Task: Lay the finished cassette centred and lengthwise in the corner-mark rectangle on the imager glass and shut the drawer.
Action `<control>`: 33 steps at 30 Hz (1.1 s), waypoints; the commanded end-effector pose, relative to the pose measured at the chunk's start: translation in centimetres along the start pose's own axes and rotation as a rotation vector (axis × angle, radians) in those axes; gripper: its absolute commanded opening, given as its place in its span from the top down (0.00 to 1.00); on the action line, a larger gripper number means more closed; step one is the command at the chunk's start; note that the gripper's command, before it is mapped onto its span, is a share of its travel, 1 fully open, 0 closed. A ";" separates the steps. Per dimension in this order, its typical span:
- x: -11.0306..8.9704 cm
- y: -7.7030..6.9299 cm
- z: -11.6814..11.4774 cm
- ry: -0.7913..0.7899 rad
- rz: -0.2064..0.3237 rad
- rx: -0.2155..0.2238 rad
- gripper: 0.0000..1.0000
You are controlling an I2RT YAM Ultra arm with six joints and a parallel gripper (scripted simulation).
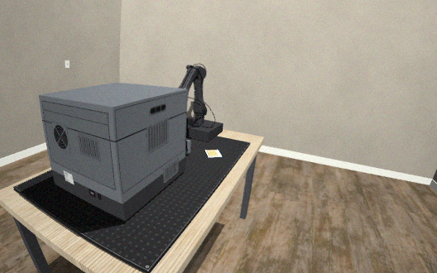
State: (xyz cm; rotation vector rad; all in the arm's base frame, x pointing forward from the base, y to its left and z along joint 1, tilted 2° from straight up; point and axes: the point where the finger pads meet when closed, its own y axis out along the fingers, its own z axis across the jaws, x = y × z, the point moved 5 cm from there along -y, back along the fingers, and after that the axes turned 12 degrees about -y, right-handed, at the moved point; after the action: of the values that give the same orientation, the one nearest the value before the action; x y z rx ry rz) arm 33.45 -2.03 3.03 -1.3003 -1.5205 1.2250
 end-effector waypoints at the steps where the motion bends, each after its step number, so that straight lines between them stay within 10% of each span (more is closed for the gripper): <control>1: 0.6 0.4 0.5 0.004 -0.019 0.013 1.00; 33: 0.6 -0.2 1.1 0.005 -0.020 0.019 1.00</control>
State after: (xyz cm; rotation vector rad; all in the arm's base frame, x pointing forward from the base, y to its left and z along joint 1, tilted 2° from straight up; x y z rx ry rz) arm 33.06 -2.01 3.04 -1.3013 -1.5200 1.2247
